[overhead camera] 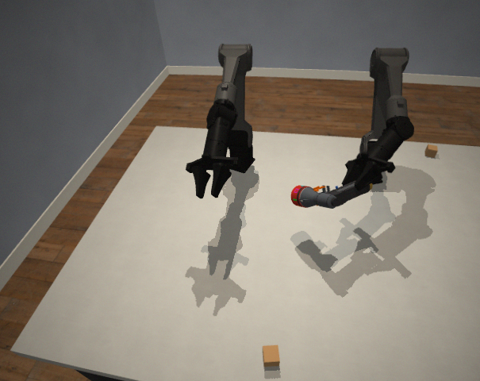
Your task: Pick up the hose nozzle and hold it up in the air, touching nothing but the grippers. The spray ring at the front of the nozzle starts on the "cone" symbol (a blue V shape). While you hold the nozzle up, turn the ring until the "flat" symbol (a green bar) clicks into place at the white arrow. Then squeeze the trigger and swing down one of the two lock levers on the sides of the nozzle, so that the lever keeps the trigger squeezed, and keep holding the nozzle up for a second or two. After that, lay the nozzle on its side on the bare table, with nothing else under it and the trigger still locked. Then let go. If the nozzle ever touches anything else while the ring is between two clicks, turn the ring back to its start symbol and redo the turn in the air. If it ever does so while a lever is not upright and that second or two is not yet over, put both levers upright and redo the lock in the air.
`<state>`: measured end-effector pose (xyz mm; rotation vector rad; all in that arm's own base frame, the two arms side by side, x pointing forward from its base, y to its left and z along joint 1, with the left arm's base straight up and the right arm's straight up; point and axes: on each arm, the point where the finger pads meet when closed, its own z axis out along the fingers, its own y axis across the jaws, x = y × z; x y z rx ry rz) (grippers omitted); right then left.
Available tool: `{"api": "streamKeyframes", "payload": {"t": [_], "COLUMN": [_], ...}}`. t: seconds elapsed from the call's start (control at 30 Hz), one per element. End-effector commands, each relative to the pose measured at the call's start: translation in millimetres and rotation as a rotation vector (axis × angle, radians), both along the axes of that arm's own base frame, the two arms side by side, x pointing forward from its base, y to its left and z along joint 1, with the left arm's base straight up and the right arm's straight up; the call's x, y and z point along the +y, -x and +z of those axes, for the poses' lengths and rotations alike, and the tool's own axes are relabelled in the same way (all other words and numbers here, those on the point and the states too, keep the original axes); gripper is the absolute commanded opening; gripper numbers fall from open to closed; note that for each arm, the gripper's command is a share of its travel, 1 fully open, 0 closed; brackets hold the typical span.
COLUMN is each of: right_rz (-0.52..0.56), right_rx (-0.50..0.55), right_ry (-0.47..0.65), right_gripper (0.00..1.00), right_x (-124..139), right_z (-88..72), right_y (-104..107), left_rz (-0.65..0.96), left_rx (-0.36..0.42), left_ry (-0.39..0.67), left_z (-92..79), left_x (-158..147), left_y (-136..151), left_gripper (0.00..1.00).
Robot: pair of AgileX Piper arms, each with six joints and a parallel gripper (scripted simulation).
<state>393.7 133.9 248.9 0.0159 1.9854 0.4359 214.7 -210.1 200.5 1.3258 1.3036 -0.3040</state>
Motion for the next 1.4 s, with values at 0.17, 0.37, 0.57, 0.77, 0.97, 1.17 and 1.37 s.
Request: {"api": "streamKeyframes", "payload": {"t": [0.17,0.37,0.57,0.77,0.97,1.17,1.37], "right_rz": [-0.089,-0.108,-0.111,-0.101,-0.058,0.040,0.169], "right_rx": [0.178,0.285,0.468,0.744,0.898,1.106,1.289], "right_ry": [0.109,0.160,0.153,-0.092,-0.219,-0.386,-0.614], "right_gripper": [0.50,0.50,0.50,0.50,0.50,0.50,0.50], "right_x": [-16.3,-20.4,-13.5,29.1,59.7,104.2,151.1], "right_z": [-32.1,-48.9,-71.9,-87.3,-86.3,-71.6,-32.9], "right_y": [5.7,16.4,40.6,81.2,107.6,146.0,177.2], "left_rz": [0.000,0.000,0.000,0.000,0.000,0.000,0.000], "left_rx": [-0.005,-0.005,-0.005,-0.005,-0.005,-0.005,-0.005], "left_ry": [0.010,0.010,0.010,0.010,0.010,0.010,0.010], "left_z": [3.8,3.8,3.8,3.8,3.8,3.8,3.8], "left_x": [-0.7,-0.7,-0.7,-0.7,-0.7,-0.7,-0.7], "left_y": [-0.6,-0.6,-0.6,-0.6,-0.6,-0.6,-0.6], "left_gripper": [0.48,0.48,0.48,0.48,0.48,0.48,0.48]}}
